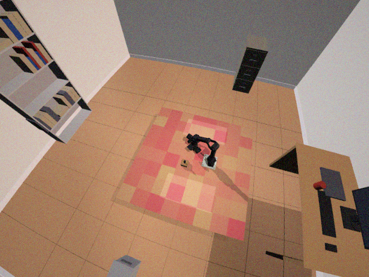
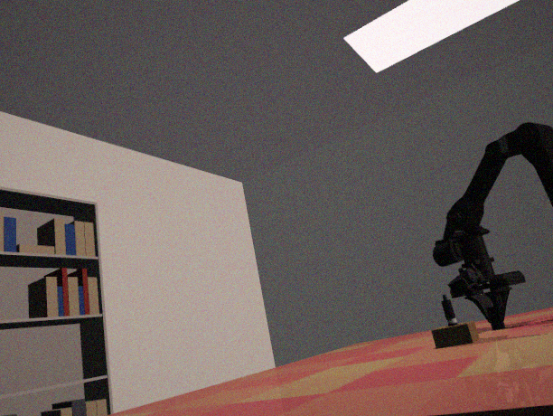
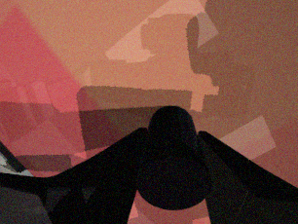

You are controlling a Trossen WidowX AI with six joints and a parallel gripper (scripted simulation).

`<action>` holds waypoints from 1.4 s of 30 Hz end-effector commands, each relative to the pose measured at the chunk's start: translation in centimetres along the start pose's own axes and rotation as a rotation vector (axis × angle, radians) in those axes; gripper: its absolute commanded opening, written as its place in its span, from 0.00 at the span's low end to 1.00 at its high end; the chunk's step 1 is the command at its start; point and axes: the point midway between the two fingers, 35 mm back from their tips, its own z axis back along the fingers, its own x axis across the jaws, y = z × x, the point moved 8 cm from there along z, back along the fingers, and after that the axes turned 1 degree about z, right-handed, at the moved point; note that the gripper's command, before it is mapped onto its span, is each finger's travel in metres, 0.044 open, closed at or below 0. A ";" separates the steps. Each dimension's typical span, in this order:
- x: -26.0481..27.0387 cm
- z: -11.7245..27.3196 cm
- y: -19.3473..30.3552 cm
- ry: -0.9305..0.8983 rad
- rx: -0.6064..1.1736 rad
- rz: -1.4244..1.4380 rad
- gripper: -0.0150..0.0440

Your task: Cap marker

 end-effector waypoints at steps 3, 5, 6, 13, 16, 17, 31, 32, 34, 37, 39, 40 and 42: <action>0.0 -0.1 0.0 0.000 0.005 0.004 0.39; 0.0 0.1 0.0 0.000 0.005 0.004 0.30; 0.0 0.3 0.0 0.001 0.005 0.004 0.26; -0.2 2.0 0.0 0.001 0.005 0.004 0.25; -0.2 2.8 0.0 0.001 0.005 0.004 0.25; -0.2 3.0 -0.1 0.001 0.005 0.004 0.25; 0.0 6.0 -0.1 0.001 0.004 0.004 0.25; 0.0 6.0 -0.2 0.001 0.004 0.004 0.25; 0.0 6.1 -0.5 0.001 0.003 0.005 0.25; 0.0 6.3 -1.3 0.002 0.001 0.007 0.25; 0.1 6.5 -1.9 0.002 -0.001 0.009 0.25; 0.1 6.6 -2.2 0.003 -0.001 0.009 0.25; 0.1 6.7 -2.8 0.003 -0.002 0.009 0.25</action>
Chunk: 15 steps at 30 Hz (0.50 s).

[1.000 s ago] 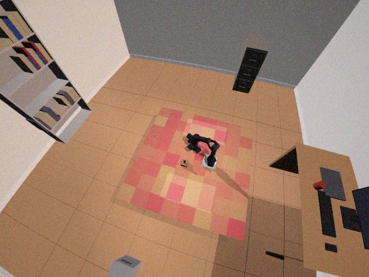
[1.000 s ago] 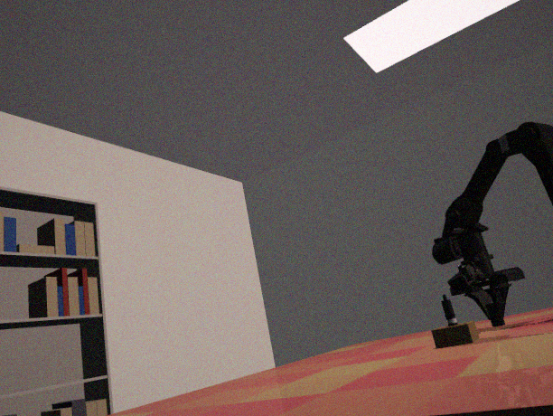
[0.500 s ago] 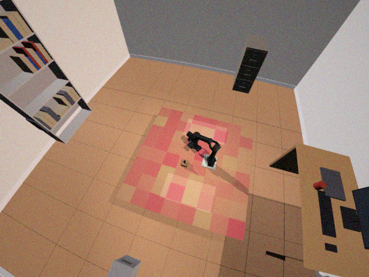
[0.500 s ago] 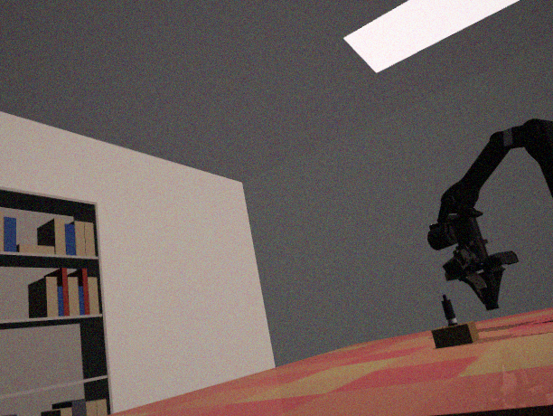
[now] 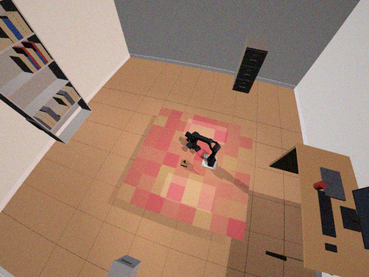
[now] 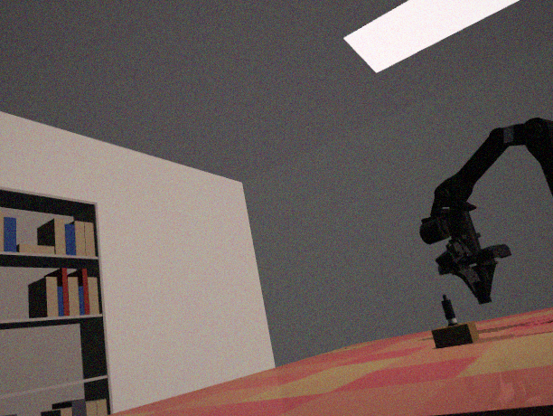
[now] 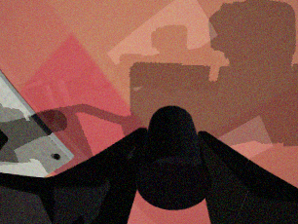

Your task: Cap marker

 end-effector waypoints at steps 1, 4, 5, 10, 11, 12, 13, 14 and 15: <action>0.0 0.5 -1.3 0.005 -0.002 -0.002 0.25; 0.1 0.8 -2.2 0.005 -0.003 -0.002 0.25; 0.1 0.9 -2.5 0.005 -0.003 -0.002 0.25; 0.4 1.3 -4.0 0.005 -0.004 -0.002 0.25; 0.4 1.4 -4.3 0.004 -0.004 -0.002 0.25; 0.5 1.5 -4.6 0.004 -0.004 -0.002 0.25; 0.5 1.6 -4.9 0.004 -0.005 -0.003 0.25; 0.6 1.7 -5.2 0.004 -0.005 -0.003 0.25; 0.7 1.8 -5.5 0.004 -0.005 -0.003 0.25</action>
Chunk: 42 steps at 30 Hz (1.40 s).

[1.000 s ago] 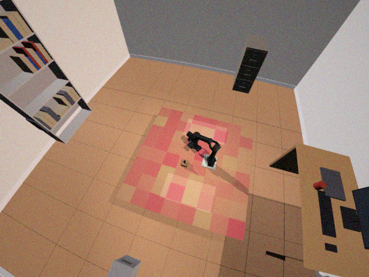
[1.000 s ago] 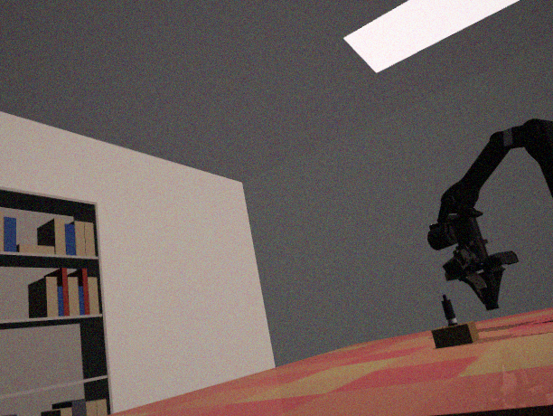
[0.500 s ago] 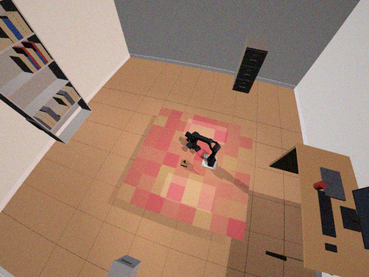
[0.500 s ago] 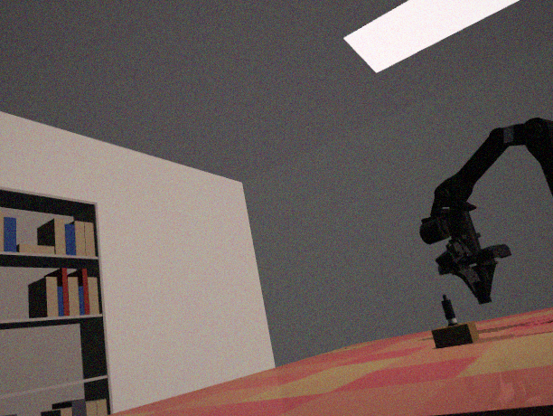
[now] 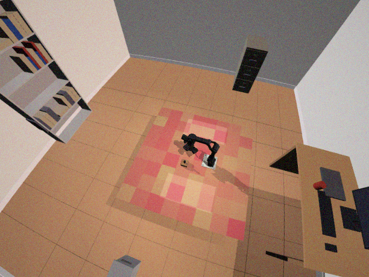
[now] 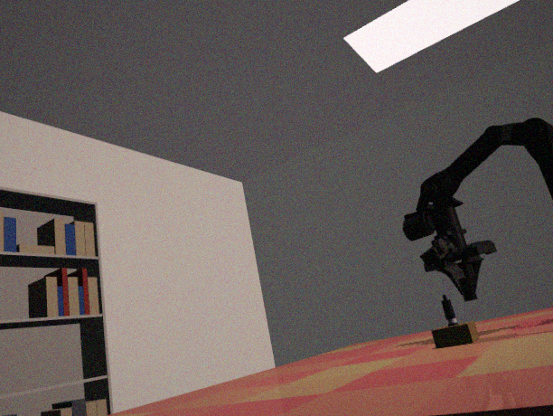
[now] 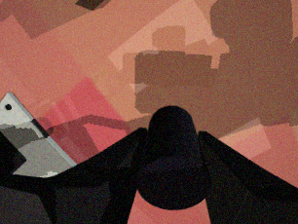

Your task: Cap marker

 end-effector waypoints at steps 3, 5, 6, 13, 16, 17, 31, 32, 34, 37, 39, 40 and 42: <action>0.4 0.7 -2.0 0.002 -0.005 -0.004 0.25; 0.6 0.9 -2.6 0.003 -0.006 -0.004 0.25; 0.7 1.0 -2.9 0.004 -0.006 -0.004 0.25; 1.5 1.6 -4.9 0.006 -0.010 -0.004 0.25; 1.8 1.8 -5.8 0.005 -0.010 -0.005 0.25; 2.0 1.9 -6.0 0.005 -0.010 -0.005 0.25; 4.2 3.1 -9.8 0.000 -0.012 -0.006 0.25; 4.4 3.2 -10.1 -0.001 -0.012 -0.006 0.25; 4.8 3.3 -10.6 -0.001 -0.012 -0.007 0.25; 5.4 3.6 -11.3 -0.003 -0.012 -0.007 0.25; 5.8 3.7 -11.8 -0.003 -0.012 -0.007 0.25; 6.0 3.8 -12.0 -0.004 -0.012 -0.007 0.25; 6.4 4.0 -12.5 -0.005 -0.012 -0.007 0.25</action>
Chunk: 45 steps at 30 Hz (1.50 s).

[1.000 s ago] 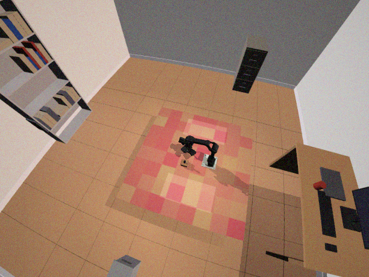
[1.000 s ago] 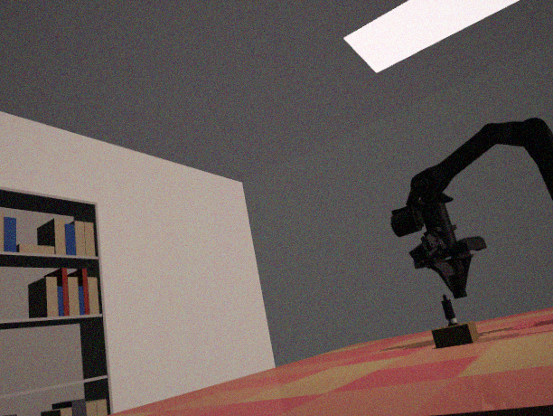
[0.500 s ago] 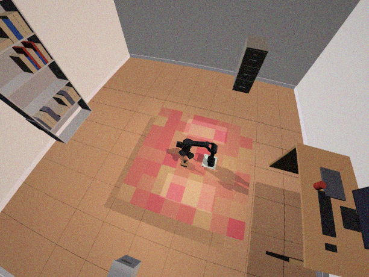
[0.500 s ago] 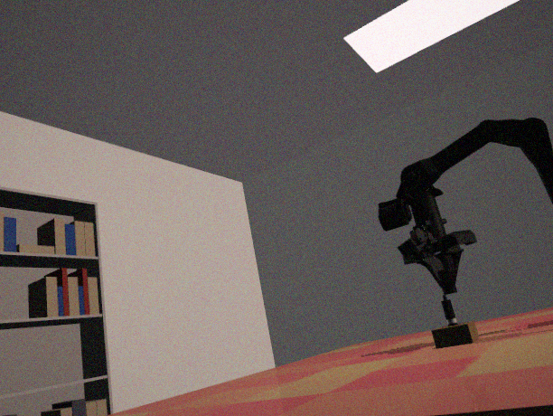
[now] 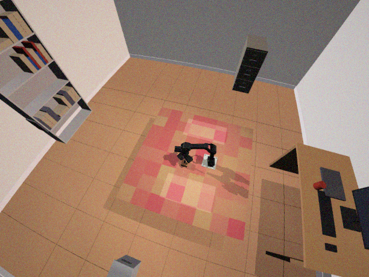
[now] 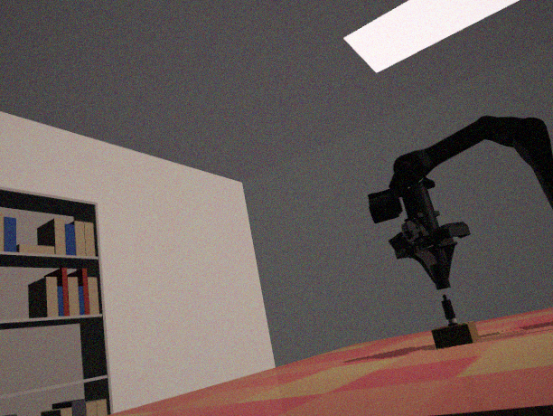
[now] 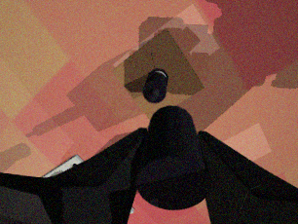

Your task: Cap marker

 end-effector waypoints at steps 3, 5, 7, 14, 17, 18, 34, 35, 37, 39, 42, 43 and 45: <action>1.2 0.6 -1.4 -0.003 -0.006 -0.004 0.25; 1.3 0.6 -1.4 -0.003 -0.006 -0.004 0.25; 1.3 0.6 -1.4 -0.003 -0.006 -0.004 0.25; 1.3 0.0 -1.5 -0.003 -0.006 -0.004 0.25; 1.3 -0.2 -1.5 -0.003 -0.006 -0.004 0.25; 1.2 -0.4 -1.5 -0.003 -0.006 -0.004 0.25; 1.2 -2.9 -1.6 -0.003 -0.006 -0.004 0.25; 1.2 -3.1 -1.6 -0.003 -0.006 -0.004 0.25; 1.2 -3.4 -1.6 -0.003 -0.006 -0.004 0.25; 1.2 -3.8 -1.6 -0.003 -0.006 -0.004 0.25; 1.2 -4.2 -1.6 -0.003 -0.006 -0.004 0.25; 1.2 -4.4 -1.5 -0.003 -0.006 -0.004 0.25; 1.2 -4.7 -1.5 -0.003 -0.006 -0.004 0.25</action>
